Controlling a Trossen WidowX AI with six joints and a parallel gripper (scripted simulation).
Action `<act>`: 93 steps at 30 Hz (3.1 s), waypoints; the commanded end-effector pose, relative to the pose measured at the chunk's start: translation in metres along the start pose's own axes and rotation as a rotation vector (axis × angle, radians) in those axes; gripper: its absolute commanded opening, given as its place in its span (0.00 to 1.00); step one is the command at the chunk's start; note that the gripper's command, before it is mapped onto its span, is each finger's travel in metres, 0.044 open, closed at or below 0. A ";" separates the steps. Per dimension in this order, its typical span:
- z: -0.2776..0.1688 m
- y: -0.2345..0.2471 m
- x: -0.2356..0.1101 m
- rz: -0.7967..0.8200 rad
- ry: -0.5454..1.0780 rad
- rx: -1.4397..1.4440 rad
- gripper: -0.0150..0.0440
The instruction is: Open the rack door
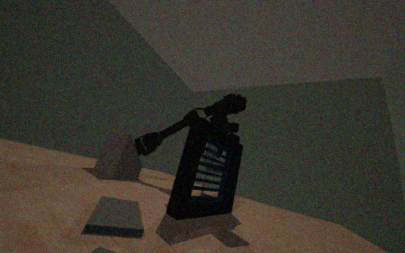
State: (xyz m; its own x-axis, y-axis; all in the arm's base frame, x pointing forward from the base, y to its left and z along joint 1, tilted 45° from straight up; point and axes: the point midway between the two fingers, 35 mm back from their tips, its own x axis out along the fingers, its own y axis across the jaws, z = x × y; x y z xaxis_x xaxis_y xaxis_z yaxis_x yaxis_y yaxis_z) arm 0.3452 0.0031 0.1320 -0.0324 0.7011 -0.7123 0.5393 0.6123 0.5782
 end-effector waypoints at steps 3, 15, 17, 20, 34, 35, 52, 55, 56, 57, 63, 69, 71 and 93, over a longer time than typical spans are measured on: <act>0.000 0.000 0.000 0.002 0.000 0.285 0.76; 0.000 0.000 0.000 0.002 0.000 0.879 0.76; 0.000 0.000 0.000 0.002 0.000 0.978 0.76; 0.000 0.000 0.000 0.002 0.000 1.127 0.76; 0.000 0.000 0.000 0.002 0.000 1.300 0.71; 0.000 0.000 0.000 0.002 0.000 1.300 0.70; 0.000 0.000 0.000 0.002 0.000 1.300 0.51; 0.000 0.000 0.000 0.002 0.000 1.300 0.48; 0.000 0.000 0.000 0.002 0.000 1.300 0.46; 0.000 0.000 0.000 0.002 0.000 1.300 0.45; 0.000 0.000 0.000 0.002 0.000 1.300 0.39; 0.000 0.000 0.000 0.002 0.000 1.300 0.32; 0.000 0.000 0.000 0.002 0.000 1.300 0.30; -0.012 -0.015 0.000 0.001 0.000 0.946 0.30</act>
State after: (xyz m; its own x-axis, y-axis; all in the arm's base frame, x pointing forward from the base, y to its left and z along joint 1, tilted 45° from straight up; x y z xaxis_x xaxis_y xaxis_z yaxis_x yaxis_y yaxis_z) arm 0.3304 -0.0003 0.1296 -0.0346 0.7038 -0.7096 0.9993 0.0151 -0.0338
